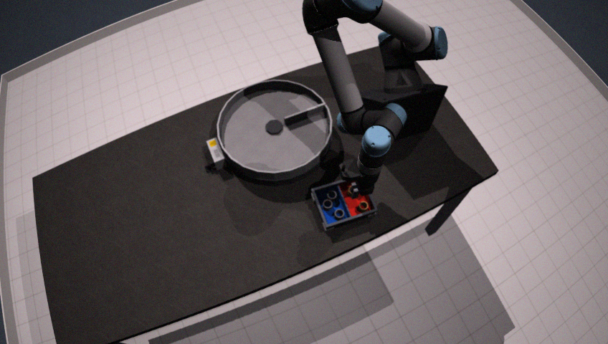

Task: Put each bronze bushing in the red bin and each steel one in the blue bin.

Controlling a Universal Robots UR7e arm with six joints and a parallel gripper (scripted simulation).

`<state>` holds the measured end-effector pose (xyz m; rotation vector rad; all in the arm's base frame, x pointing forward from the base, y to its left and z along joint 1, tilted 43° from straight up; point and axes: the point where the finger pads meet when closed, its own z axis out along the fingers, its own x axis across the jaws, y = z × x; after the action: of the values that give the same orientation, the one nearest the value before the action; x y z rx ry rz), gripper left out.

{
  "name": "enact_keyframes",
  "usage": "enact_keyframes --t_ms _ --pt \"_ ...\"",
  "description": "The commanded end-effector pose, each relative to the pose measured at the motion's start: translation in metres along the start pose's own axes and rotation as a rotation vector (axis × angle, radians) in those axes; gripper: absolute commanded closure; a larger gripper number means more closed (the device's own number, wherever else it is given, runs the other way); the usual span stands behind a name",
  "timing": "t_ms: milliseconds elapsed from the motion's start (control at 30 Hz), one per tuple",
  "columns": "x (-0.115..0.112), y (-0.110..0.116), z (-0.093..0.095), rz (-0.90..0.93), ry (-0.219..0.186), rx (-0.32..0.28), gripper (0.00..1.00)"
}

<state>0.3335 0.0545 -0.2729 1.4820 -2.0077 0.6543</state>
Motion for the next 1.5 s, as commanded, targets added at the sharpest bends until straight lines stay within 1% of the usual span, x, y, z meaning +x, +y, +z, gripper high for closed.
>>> enact_keyframes --t_ms 0,367,533,867,1267,1467 --pt "0.000 -0.001 0.001 0.000 -0.002 0.002 1.00" --pt "-0.001 -0.001 0.007 0.000 -0.001 0.002 1.00" --pt "-0.002 -0.001 0.013 0.000 -0.002 0.002 1.00" --pt "-0.002 -0.001 0.013 0.000 -0.002 0.002 1.00" --pt "-0.002 -0.001 0.024 0.000 -0.002 0.002 1.00" --pt "-0.002 -0.001 0.025 0.000 -0.002 0.002 1.00"
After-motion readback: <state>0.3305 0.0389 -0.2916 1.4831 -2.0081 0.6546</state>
